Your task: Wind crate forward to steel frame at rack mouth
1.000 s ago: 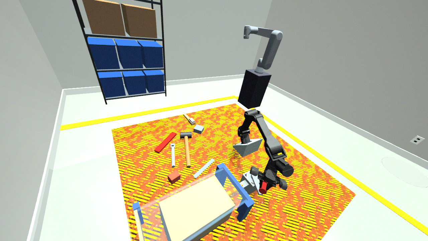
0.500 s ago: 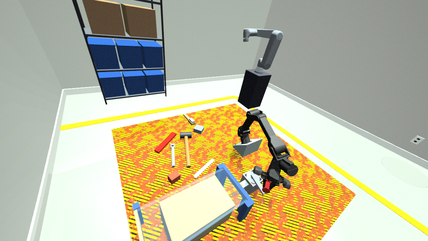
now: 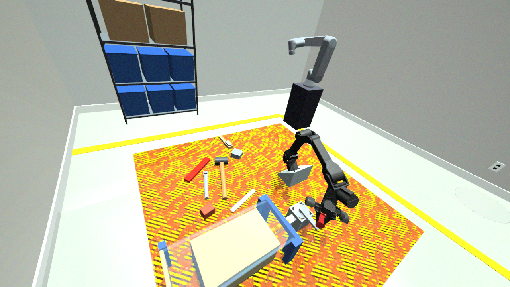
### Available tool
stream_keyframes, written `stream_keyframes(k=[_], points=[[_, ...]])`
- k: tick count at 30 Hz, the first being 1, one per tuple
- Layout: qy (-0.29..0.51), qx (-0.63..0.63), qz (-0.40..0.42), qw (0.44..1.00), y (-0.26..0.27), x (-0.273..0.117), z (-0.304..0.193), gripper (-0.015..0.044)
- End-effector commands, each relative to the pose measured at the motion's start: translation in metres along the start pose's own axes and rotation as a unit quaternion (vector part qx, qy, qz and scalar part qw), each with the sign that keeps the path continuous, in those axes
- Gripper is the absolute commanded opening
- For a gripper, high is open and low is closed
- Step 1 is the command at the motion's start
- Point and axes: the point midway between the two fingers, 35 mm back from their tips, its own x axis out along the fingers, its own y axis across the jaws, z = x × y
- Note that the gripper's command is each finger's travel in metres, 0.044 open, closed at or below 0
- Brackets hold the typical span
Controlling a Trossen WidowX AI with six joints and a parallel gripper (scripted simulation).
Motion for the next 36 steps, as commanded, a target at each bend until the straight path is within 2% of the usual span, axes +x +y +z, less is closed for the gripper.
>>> stream_keyframes(k=[1, 36], points=[[0.013, -0.011, 0.007, 1.0, 0.01, -0.005, -0.017, 0.0], [0.015, -0.012, 0.008, 1.0, 0.017, -0.026, -0.06, 0.0]])
